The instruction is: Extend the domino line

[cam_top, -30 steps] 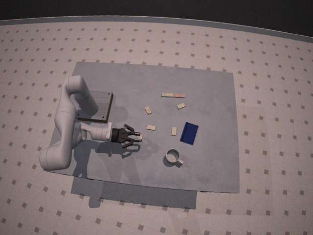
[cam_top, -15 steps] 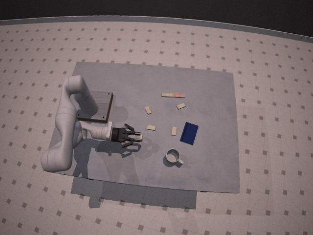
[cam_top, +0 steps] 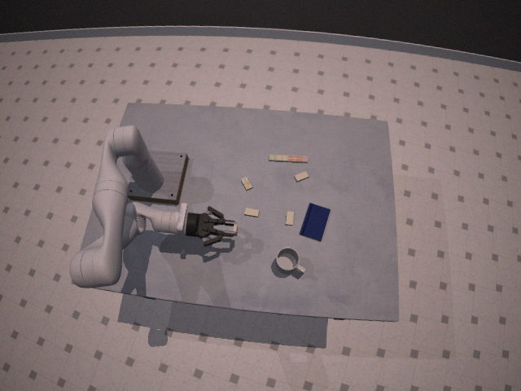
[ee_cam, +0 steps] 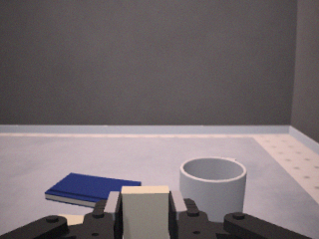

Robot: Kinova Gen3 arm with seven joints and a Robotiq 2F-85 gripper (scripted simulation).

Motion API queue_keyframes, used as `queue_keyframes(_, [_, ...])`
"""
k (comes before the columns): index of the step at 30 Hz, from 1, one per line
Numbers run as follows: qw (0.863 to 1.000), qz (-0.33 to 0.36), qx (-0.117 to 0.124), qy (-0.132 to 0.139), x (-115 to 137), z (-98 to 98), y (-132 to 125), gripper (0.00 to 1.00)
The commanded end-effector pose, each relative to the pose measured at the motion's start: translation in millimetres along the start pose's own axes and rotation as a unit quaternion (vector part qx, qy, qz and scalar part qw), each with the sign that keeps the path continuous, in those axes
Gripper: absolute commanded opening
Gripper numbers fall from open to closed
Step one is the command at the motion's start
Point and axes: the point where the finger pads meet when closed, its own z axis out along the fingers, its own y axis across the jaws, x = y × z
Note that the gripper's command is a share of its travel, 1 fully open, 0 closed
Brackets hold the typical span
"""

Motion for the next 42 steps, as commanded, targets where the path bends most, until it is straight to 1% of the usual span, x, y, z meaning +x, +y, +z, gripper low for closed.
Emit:
queue_keyframes(1, [1.0, -0.001, 0.0, 0.0, -5, 1.0, 0, 0.29])
queue_keyframes(9, [1.0, -0.001, 0.0, 0.0, -23, 4.3, 0, 0.29])
queue_keyframes(11, [1.0, -0.001, 0.0, 0.0, -23, 4.3, 0, 0.29])
queue_keyframes(26, [1.0, -0.001, 0.0, 0.0, -67, 12.2, 0, 0.29])
queue_keyframes(28, [1.0, -0.001, 0.0, 0.0, -67, 12.2, 0, 0.29])
queue_keyframes(36, [1.0, -0.001, 0.0, 0.0, -84, 15.1, 0, 0.29])
queue_keyframes(42, [1.0, -0.001, 0.0, 0.0, -89, 16.0, 0, 0.29])
